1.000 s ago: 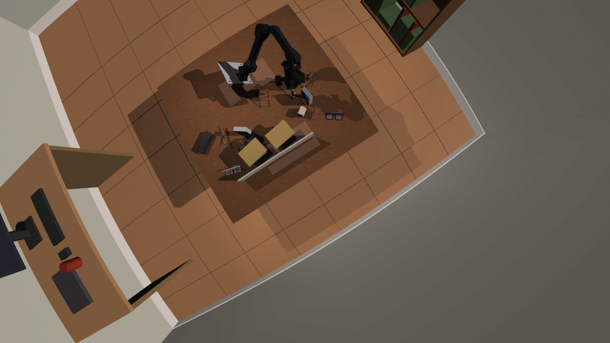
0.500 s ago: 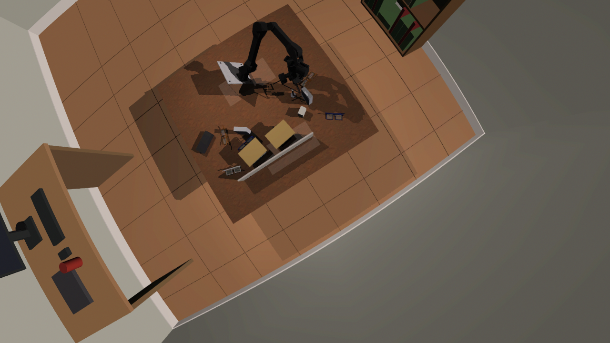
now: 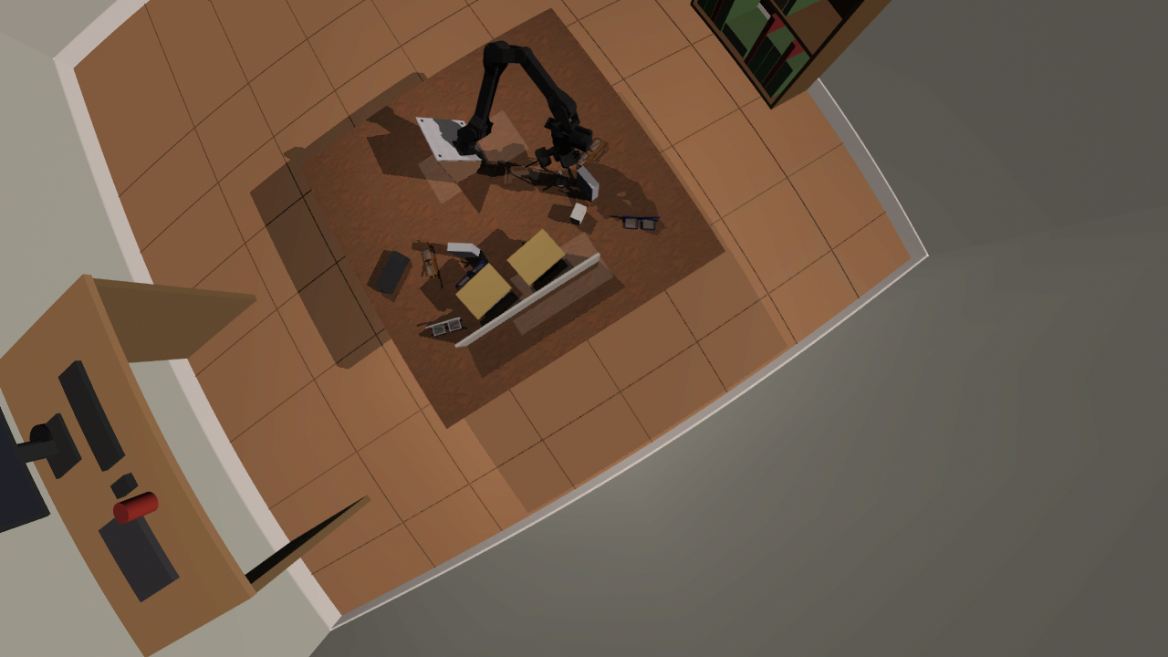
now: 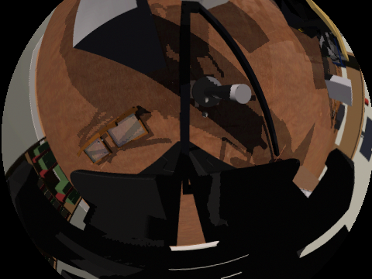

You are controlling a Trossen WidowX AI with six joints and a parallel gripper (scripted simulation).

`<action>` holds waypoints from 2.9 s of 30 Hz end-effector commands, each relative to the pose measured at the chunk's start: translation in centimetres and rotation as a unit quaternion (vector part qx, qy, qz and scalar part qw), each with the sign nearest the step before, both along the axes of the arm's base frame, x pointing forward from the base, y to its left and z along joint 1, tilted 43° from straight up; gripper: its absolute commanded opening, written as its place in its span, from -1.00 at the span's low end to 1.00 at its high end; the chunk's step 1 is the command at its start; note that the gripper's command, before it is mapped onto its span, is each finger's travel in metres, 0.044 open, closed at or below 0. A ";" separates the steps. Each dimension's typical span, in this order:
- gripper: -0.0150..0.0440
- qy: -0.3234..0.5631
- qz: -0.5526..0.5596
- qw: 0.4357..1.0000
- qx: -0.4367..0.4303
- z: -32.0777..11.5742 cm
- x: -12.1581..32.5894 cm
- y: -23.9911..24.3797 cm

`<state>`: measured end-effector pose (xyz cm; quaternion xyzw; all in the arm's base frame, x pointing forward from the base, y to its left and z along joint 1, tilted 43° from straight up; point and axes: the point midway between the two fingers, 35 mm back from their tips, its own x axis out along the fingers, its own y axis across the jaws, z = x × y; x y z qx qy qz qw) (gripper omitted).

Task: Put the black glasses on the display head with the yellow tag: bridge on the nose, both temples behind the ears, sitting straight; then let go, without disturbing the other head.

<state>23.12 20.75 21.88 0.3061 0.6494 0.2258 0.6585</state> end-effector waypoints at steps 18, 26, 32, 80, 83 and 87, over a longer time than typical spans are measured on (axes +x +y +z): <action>-0.49 0.000 -0.004 1.000 -0.001 0.7 -0.6 0.9; -0.49 0.000 -0.004 1.000 0.000 1.1 -1.0 1.3; -0.49 0.000 -0.004 1.000 0.000 1.3 -1.2 1.5; -0.49 0.000 -0.004 1.000 0.001 2.6 -3.9 3.0; -0.49 0.000 -0.004 1.000 0.001 2.6 -4.1 3.1; -0.49 0.000 -0.004 1.000 0.002 2.7 -4.4 3.1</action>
